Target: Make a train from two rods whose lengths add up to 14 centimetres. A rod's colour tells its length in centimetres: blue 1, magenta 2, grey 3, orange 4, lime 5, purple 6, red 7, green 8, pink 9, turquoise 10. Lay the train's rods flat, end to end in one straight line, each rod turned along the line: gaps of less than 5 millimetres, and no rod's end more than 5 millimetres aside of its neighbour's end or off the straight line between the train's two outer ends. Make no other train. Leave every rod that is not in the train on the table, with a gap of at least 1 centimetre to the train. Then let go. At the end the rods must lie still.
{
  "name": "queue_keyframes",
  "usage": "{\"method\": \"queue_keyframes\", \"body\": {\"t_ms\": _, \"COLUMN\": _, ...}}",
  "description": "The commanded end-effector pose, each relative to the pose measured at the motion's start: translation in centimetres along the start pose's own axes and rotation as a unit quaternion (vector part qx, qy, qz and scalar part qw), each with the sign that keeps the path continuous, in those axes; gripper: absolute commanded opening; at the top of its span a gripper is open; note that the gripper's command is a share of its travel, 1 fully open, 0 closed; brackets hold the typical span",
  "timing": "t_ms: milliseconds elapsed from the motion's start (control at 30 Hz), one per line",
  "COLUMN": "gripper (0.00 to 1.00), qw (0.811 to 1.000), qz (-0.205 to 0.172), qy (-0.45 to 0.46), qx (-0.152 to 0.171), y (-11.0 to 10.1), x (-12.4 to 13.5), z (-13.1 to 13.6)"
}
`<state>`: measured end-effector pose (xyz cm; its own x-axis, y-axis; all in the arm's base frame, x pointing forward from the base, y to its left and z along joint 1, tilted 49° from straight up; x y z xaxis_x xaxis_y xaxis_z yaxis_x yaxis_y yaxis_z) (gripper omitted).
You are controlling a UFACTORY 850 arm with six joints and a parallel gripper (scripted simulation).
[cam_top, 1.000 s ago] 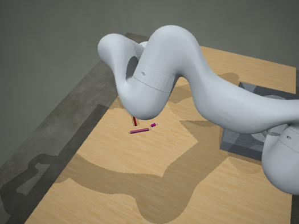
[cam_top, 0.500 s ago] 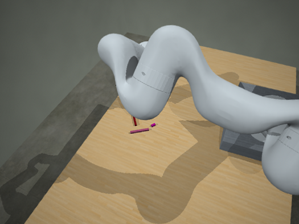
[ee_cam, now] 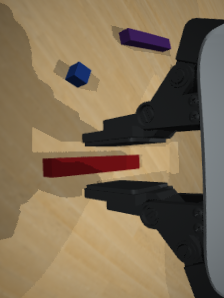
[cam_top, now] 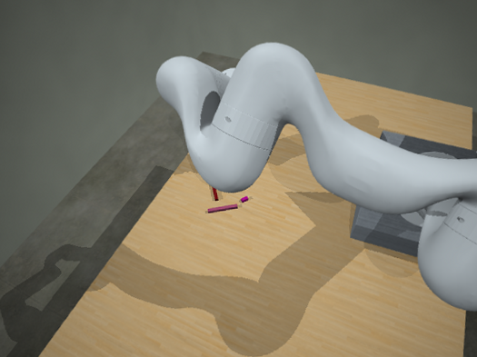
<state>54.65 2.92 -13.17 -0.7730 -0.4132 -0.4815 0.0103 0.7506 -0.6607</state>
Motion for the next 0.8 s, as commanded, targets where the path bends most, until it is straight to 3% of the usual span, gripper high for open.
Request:
{"method": "queue_keyframes", "body": {"t_ms": 0, "gripper": 0.24, "qw": 1.000, "qz": 0.000, "qy": 0.000, "qx": 0.001, "y": 0.26, "x": -0.06, "z": 0.06}}
{"method": "queue_keyframes", "body": {"t_ms": 767, "gripper": 0.24, "qw": 1.000, "qz": 0.000, "qy": 0.000, "qx": 0.001, "y": 0.71, "x": -0.06, "z": 0.06}}
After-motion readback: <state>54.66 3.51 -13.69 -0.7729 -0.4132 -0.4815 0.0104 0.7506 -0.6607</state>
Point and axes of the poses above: the point where the finger pads meet when closed, its own y axis out along the fingers, its own z axis across the jaws, x = y × z, the point moved 3 cm from there along -y, back along the fingers, and after that the axes turned 2 degrees about y, right-handed, at the moved point
